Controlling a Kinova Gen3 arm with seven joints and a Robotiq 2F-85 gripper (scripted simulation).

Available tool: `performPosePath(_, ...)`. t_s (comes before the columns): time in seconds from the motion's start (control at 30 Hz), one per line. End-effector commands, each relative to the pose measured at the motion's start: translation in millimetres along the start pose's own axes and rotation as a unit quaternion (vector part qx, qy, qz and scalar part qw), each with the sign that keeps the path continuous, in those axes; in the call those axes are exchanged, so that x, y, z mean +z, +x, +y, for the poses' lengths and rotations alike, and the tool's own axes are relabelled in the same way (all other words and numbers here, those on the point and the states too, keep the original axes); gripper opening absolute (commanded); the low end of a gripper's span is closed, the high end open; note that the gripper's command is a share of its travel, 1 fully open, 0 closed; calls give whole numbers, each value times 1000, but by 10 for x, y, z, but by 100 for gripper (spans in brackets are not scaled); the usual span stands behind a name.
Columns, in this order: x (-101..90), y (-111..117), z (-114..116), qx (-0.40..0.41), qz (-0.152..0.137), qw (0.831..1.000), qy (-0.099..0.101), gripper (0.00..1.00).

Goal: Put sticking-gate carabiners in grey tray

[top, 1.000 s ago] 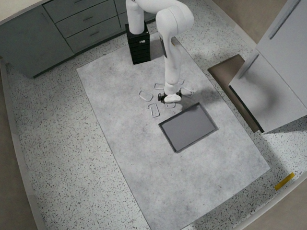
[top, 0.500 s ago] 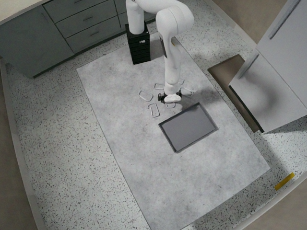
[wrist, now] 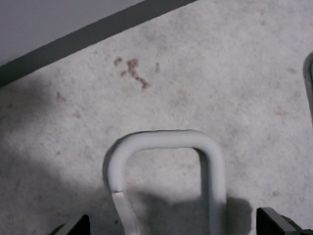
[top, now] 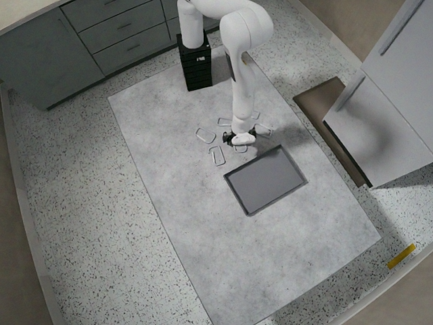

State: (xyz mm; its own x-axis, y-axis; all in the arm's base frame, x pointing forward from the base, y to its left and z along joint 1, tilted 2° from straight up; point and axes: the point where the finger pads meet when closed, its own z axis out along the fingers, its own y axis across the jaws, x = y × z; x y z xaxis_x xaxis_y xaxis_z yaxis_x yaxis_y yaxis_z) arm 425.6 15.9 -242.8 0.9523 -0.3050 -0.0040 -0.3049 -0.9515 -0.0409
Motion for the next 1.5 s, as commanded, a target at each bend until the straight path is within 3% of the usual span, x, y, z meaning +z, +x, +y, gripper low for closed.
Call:
performPosePath(0.0,-709,-11,1,0,1,1000,0,100)
performPosePath(0.1,-842,-15,2,0,1,1000,0,100)
performPosePath(1.07,-807,-27,-38,-1,1,1000,1,100)
performPosePath(1.1,-1316,-28,-34,1,1,1000,1,100)
performPosePath(1.47,-1316,-28,-34,1,1,1000,1,100)
